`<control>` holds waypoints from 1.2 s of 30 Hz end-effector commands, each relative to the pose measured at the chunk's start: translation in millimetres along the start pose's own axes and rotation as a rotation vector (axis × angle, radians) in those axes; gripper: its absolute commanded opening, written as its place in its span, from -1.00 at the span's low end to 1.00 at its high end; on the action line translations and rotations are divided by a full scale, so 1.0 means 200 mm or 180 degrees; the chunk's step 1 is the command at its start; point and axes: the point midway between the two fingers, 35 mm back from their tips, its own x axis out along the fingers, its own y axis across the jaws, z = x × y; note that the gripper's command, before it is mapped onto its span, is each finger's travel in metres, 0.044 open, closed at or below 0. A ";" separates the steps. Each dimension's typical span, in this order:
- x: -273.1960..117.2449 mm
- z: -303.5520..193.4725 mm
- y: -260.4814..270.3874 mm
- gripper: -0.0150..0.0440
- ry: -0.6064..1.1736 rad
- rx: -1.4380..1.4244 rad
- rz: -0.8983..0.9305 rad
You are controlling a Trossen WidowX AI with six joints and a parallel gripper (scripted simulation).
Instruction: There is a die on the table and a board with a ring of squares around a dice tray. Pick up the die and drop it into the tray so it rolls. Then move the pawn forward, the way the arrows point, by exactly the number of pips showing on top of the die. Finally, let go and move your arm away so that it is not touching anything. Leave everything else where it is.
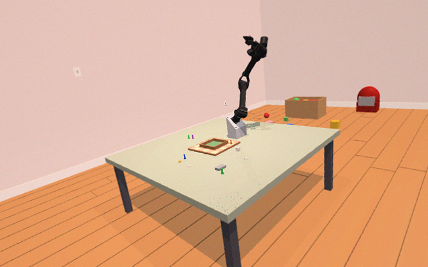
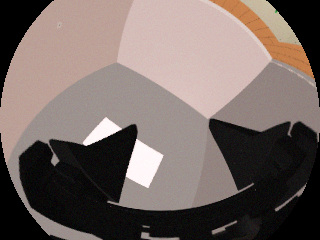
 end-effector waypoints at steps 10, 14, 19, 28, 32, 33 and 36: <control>0.03 -0.10 -0.67 0.44 0.0408 -0.1777 -0.0544; 0.05 -0.06 -1.00 0.44 0.0589 -0.2629 -0.0845; 0.07 0.07 -1.39 0.44 0.0813 -0.3667 -0.1280; 0.14 0.50 -1.94 0.44 0.1100 -0.5269 -0.2141; 0.16 0.69 -2.09 0.44 0.1233 -0.5741 -0.2539; 0.16 0.76 -2.14 0.44 0.1293 -0.5894 -0.2694; 0.16 0.98 -2.26 0.44 0.1486 -0.6298 -0.3186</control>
